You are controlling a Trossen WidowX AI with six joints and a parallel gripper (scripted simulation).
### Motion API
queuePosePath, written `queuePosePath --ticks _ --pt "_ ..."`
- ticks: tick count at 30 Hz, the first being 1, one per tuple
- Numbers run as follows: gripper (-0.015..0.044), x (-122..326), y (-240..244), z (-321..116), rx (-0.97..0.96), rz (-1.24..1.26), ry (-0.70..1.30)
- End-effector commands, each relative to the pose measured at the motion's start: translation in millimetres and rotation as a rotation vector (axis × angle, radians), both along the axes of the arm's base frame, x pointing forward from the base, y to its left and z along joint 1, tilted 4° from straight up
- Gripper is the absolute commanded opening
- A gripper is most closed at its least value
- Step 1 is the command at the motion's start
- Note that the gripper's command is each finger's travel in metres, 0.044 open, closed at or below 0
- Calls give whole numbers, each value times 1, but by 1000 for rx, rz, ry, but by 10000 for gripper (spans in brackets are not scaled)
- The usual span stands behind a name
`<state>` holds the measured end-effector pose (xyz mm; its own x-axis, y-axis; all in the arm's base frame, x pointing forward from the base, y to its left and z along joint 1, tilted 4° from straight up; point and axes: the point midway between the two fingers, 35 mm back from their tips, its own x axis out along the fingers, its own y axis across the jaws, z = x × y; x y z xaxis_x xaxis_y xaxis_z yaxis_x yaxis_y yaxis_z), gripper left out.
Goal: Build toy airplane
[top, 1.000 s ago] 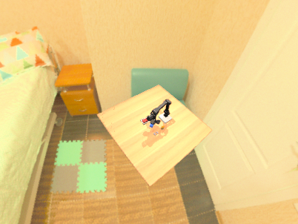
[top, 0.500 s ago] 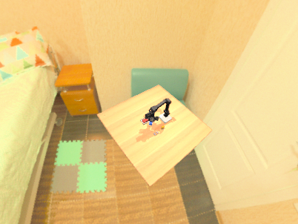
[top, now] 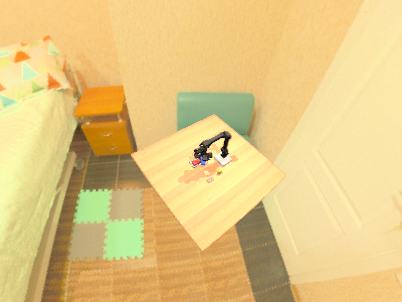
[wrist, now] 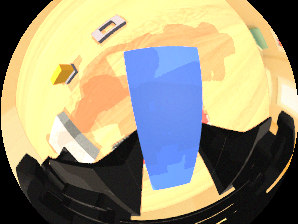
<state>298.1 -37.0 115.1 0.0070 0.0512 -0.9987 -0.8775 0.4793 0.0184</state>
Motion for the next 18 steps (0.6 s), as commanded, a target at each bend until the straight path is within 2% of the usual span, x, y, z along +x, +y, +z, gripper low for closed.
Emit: queuePosePath --ticks 1,18 --pt "0 -6 -9 -3 -5 63 -3" --pt "0 -36 -53 -17 -8 392 -13"
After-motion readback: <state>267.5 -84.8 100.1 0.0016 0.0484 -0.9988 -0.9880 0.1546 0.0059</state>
